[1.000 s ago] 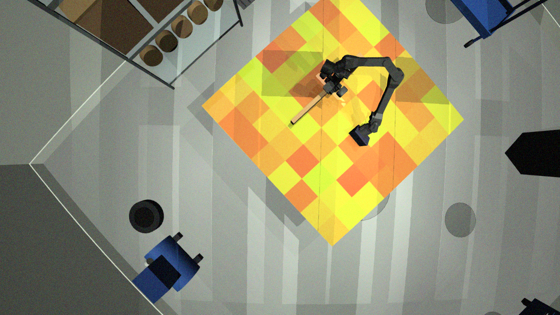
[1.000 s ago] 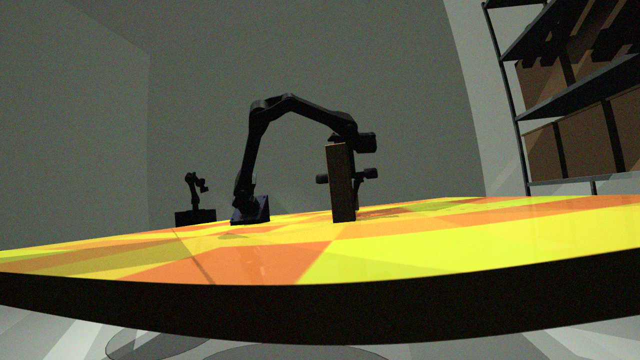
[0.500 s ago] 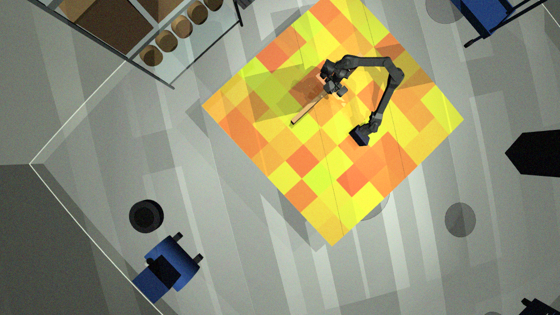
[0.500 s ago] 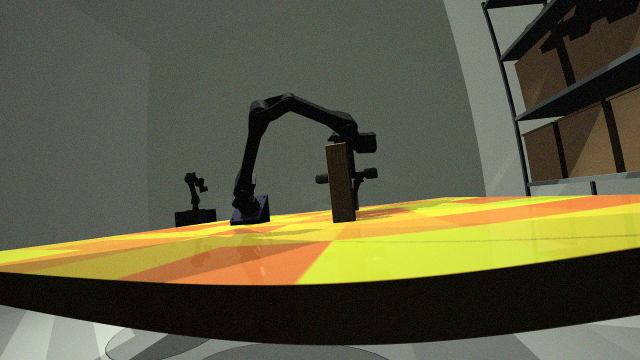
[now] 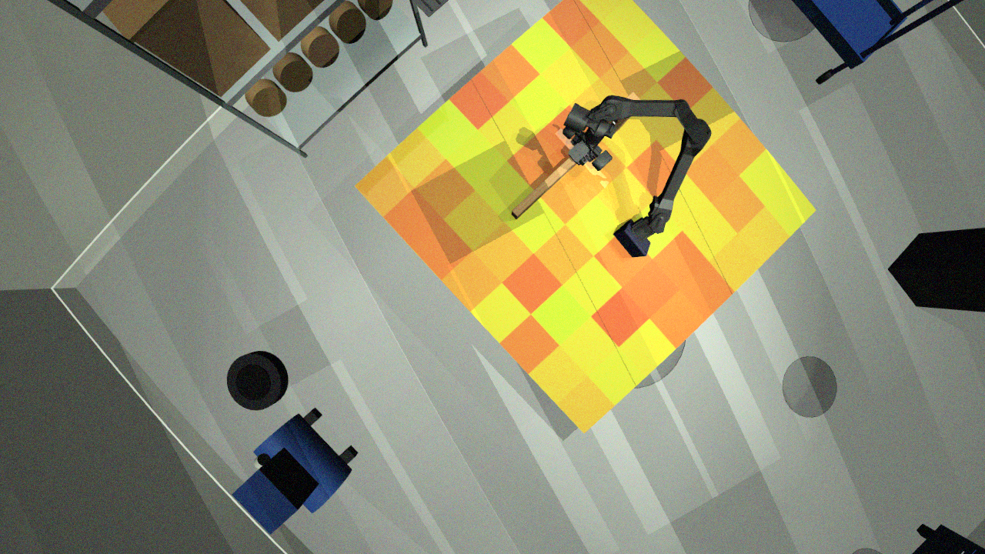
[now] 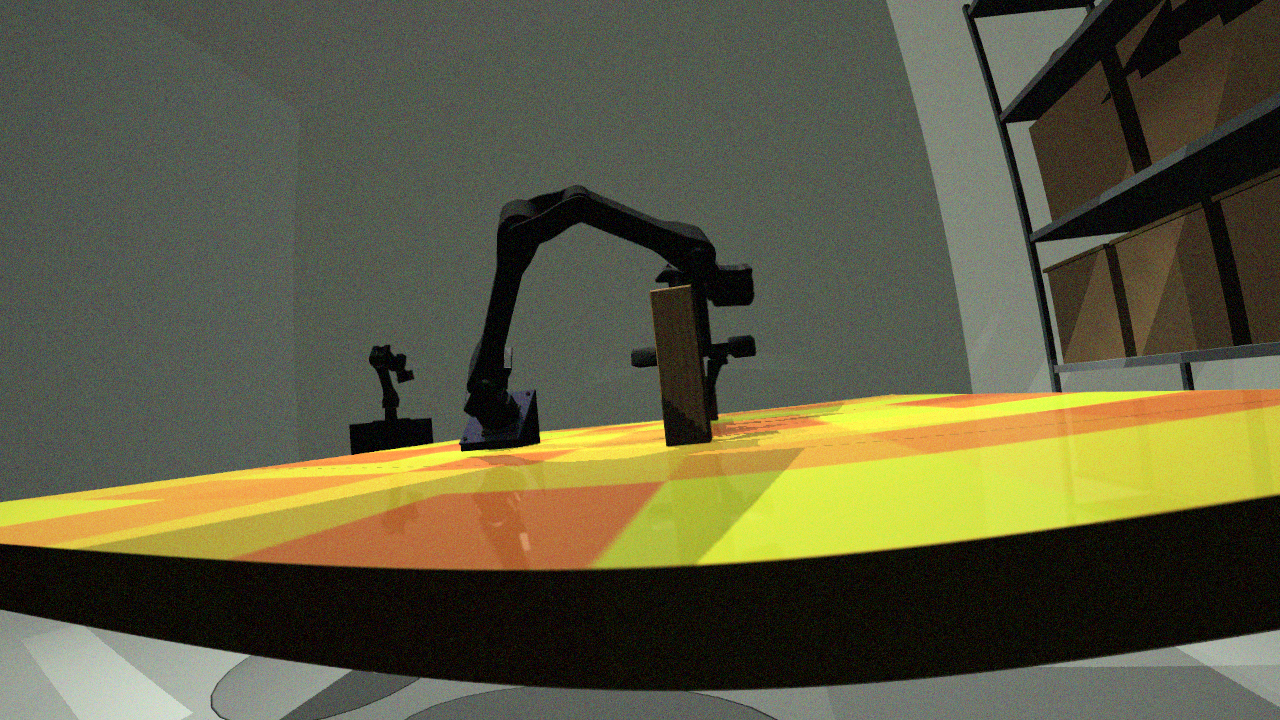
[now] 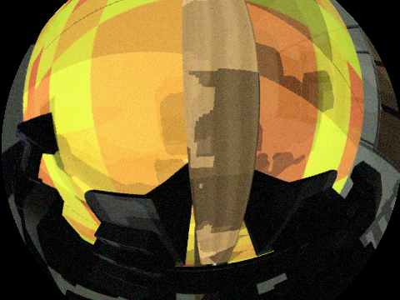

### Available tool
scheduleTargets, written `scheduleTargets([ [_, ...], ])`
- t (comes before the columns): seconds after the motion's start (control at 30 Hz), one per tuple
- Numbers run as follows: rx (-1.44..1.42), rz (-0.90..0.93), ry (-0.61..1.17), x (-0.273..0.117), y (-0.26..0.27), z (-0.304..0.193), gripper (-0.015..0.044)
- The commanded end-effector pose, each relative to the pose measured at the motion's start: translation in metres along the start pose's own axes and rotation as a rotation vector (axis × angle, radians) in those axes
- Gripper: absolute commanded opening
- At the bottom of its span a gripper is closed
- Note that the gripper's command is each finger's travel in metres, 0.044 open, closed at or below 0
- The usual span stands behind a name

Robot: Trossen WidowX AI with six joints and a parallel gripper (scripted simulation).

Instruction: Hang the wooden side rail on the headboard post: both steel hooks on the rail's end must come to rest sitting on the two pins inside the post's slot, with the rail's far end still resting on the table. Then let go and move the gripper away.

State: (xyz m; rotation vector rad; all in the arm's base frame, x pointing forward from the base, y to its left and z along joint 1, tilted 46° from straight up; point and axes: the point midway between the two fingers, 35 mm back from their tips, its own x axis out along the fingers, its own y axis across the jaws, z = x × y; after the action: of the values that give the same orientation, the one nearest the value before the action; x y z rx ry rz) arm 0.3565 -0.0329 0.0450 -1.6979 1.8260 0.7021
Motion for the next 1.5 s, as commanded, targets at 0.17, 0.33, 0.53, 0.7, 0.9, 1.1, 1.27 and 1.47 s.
scheduleTargets([
  [0.17,-0.004,-0.015,-0.001,-0.0048,-0.0012,-0.0012,0.0000],
  [0.33,-0.004,-0.015,-0.001,-0.0046,-0.0007,-0.0017,0.0000],
  [0.53,-0.004,-0.015,-0.001,-0.0040,-0.0007,-0.0023,0.0000],
  [0.7,-0.004,-0.015,-0.001,-0.0040,-0.0008,-0.0028,0.0000],
  [0.9,-0.004,-0.015,-0.001,-0.0045,-0.0010,-0.0035,0.0000],
  [1.1,-0.004,-0.015,-0.001,-0.0044,-0.0007,-0.0041,0.0000],
  [1.27,-0.004,-0.015,-0.001,-0.0044,-0.0004,-0.0047,0.0000],
  [1.47,-0.004,-0.015,-0.001,-0.0040,-0.0007,-0.0053,0.0000],
])
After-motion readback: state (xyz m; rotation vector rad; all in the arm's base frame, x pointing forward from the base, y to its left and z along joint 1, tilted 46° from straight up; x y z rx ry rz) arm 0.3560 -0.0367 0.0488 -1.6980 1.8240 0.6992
